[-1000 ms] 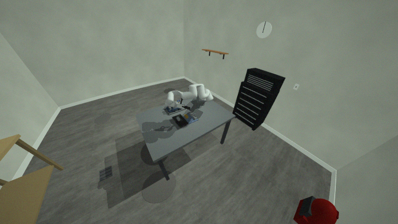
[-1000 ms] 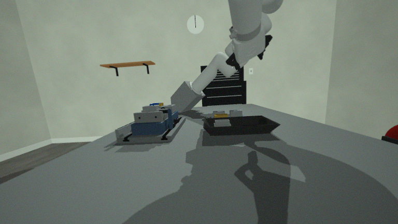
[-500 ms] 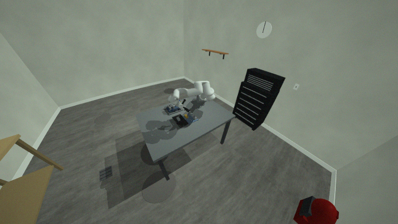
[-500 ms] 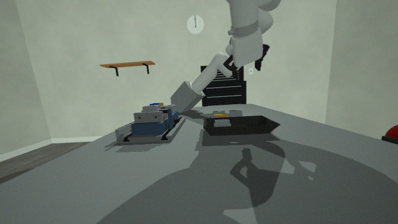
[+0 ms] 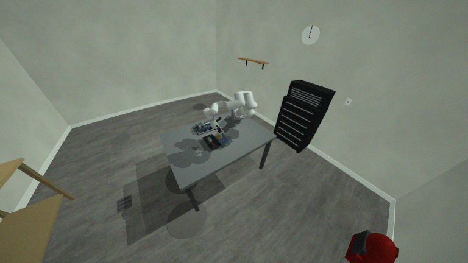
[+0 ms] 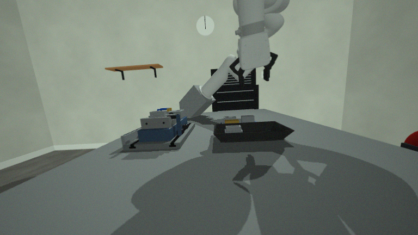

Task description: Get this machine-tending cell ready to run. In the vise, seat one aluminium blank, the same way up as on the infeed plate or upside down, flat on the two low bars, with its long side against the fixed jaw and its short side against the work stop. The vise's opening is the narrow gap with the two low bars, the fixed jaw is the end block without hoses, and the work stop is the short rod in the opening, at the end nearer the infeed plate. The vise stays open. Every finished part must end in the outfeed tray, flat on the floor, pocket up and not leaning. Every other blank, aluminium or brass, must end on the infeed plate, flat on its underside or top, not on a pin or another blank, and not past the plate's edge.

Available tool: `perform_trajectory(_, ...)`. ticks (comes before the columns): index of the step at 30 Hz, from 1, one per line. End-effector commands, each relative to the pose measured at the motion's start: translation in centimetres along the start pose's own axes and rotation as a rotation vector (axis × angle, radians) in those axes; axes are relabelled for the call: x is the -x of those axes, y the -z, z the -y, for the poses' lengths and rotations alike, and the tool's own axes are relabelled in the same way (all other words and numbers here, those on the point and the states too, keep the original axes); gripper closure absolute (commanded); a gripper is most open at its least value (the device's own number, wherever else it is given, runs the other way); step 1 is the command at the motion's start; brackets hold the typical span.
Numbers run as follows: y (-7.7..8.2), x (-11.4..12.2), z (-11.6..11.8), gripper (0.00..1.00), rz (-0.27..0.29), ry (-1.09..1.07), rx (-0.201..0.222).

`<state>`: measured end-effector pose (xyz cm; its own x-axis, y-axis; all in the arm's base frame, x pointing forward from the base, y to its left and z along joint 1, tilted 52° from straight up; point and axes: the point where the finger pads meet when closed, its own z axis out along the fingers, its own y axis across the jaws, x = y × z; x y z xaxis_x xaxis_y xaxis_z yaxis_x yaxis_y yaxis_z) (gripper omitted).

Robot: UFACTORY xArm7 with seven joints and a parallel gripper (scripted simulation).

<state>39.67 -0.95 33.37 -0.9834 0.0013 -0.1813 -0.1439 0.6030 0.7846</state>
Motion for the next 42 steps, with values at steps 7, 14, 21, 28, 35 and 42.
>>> perform_trajectory(7, 0.3, 0.2, 2.4, 0.0, 0.259, -0.057, -0.112)
perform_trajectory(14, 0.5, -0.1, 3.7, 0.0, 0.357, -0.087, -0.155)
perform_trajectory(21, 0.5, -0.1, 3.8, 0.0, 0.364, -0.09, -0.158)
perform_trajectory(28, 0.5, -0.1, 3.8, 0.0, 0.364, -0.09, -0.158)
perform_trajectory(35, 0.5, -0.1, 3.8, 1.0, 0.364, -0.09, -0.158)
perform_trajectory(42, 0.5, -0.1, 3.8, 1.0, 0.364, -0.09, -0.158)
